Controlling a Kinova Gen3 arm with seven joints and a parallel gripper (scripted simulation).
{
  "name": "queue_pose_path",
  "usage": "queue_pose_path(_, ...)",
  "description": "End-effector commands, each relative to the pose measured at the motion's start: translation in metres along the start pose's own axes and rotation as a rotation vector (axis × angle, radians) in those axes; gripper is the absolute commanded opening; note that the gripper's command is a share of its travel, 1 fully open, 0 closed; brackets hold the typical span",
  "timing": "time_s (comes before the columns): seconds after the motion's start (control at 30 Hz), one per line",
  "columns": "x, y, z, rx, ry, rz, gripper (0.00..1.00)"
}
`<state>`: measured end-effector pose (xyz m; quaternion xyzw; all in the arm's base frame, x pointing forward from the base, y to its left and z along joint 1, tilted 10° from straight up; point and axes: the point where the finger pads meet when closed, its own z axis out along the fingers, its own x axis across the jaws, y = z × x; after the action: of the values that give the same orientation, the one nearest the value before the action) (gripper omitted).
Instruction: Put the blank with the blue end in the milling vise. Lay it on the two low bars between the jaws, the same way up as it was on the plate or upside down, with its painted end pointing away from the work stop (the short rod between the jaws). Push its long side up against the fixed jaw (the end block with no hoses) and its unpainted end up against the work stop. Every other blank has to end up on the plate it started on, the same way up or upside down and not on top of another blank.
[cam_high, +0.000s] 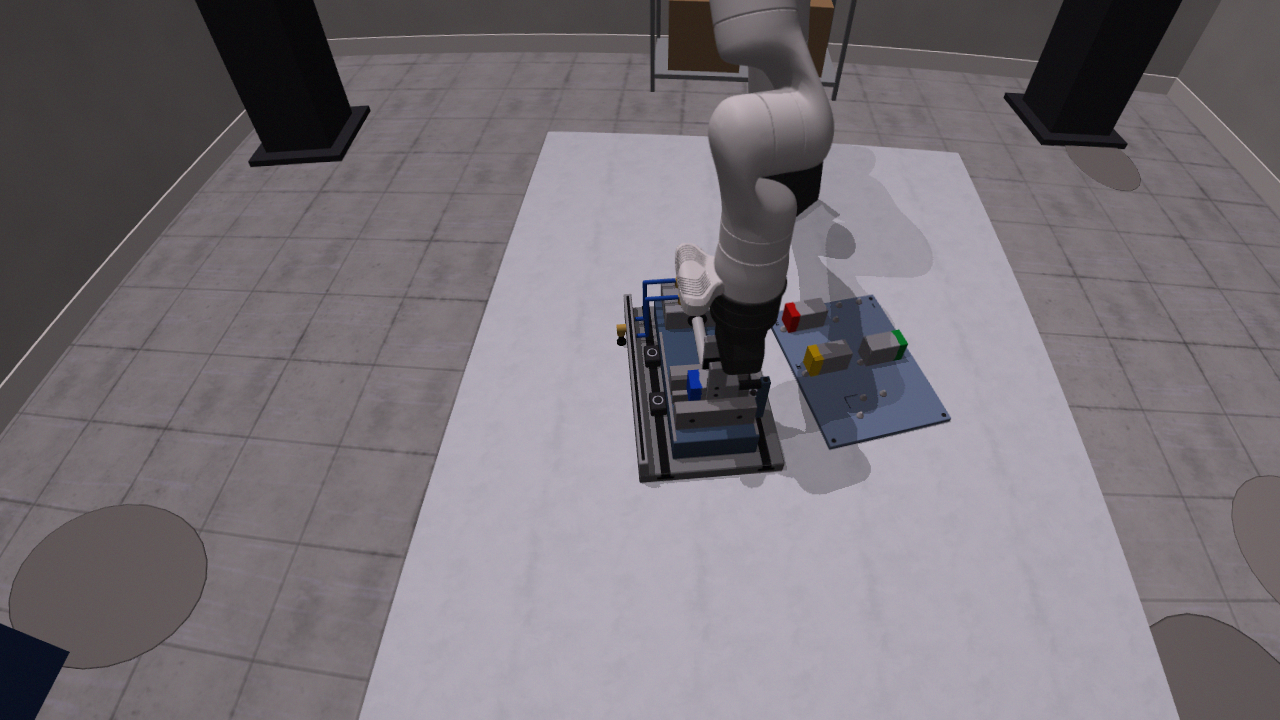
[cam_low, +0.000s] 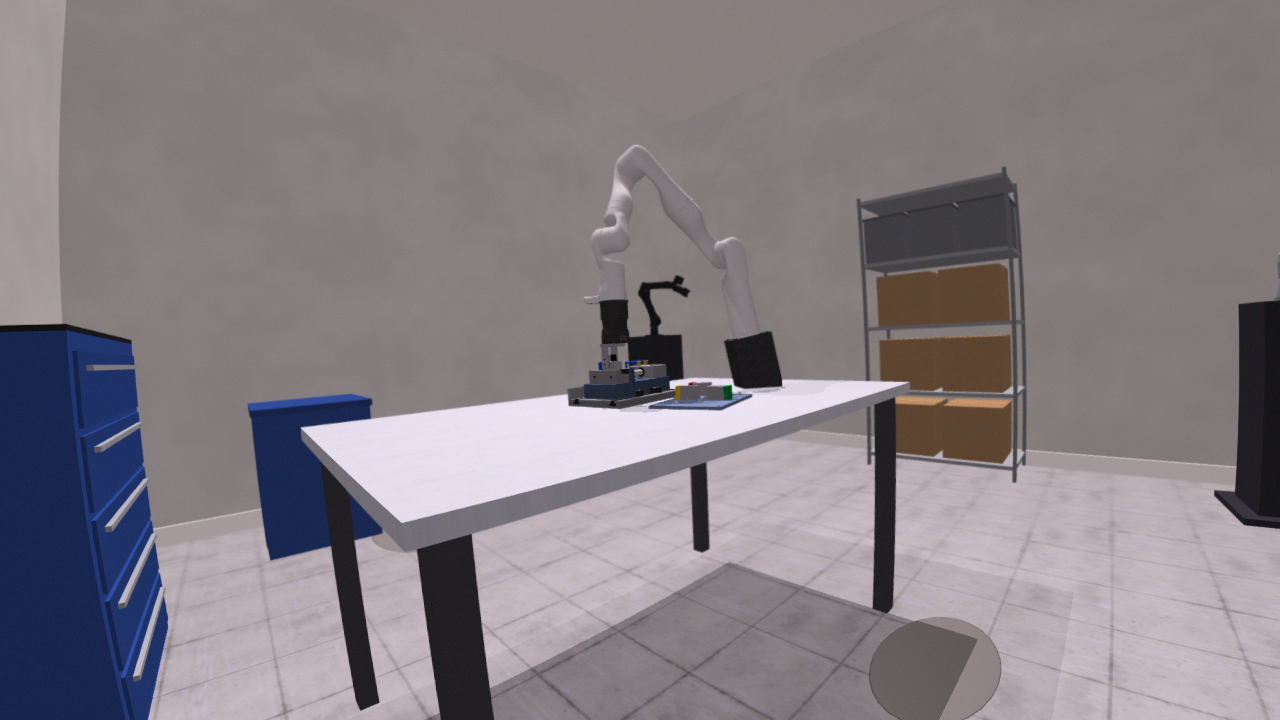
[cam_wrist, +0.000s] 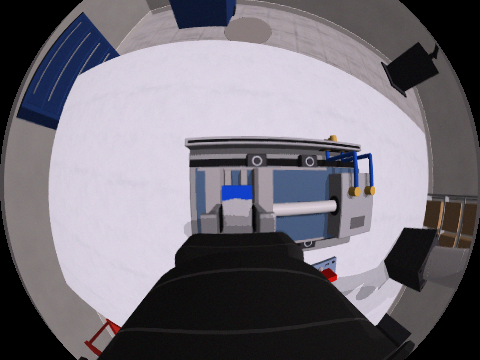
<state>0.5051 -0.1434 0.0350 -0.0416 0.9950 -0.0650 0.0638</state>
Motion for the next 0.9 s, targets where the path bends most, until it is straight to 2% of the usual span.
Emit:
queue_pose_path(0.0,-0.0006,0.0001,-0.0003,0.001,-0.002,0.0,0.0)
queue_pose_path(0.87,0.0002,0.0009,0.0013,0.002,-0.002,0.001,0.0)
